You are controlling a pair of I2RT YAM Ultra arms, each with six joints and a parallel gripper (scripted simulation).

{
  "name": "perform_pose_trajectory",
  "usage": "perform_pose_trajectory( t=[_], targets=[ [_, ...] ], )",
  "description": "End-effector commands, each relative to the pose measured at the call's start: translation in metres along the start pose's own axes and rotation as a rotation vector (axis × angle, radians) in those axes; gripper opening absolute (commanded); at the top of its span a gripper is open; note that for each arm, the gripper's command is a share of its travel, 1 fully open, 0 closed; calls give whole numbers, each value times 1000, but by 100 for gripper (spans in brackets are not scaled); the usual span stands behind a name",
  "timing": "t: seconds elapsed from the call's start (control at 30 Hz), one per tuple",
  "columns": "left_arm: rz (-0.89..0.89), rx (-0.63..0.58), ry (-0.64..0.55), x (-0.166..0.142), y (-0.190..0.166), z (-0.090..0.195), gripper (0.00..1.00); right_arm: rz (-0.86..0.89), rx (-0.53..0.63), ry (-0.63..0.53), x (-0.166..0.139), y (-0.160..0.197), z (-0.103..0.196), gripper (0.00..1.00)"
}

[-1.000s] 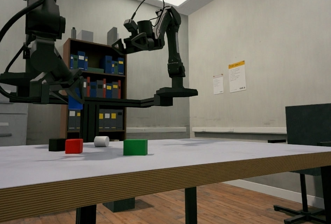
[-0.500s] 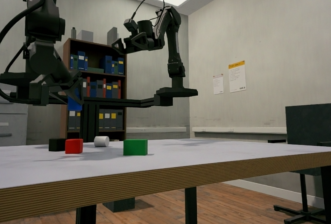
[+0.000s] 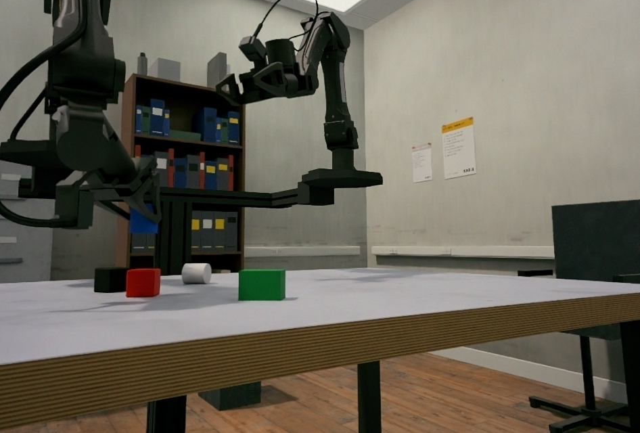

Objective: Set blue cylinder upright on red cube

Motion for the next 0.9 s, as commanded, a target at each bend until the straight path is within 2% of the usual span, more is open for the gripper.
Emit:
perform_pose_trajectory(
  t=[0.0, 0.73, 0.87],
  targets=[
    [3, -1, -25, 4, -3, 2, 100, 21, 28, -25, 7, 11, 1, 34],
    [3, -1, -25, 4, -3, 2, 100, 24, 27, -23, 30, 10, -25, 34],
    [3, -1, -25, 4, -3, 2, 100, 24, 28, -24, 28, 11, -22, 34]
  ],
)
Point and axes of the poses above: on each arm, the point where the finger pads meet when closed, its own z axis back along the fingers, its own y axis across the jaws, x = y × z, the point moved 5 cm from there along z, back along the fingers, and after that the axes turned 5 degrees about z, right-handed, at the moved point
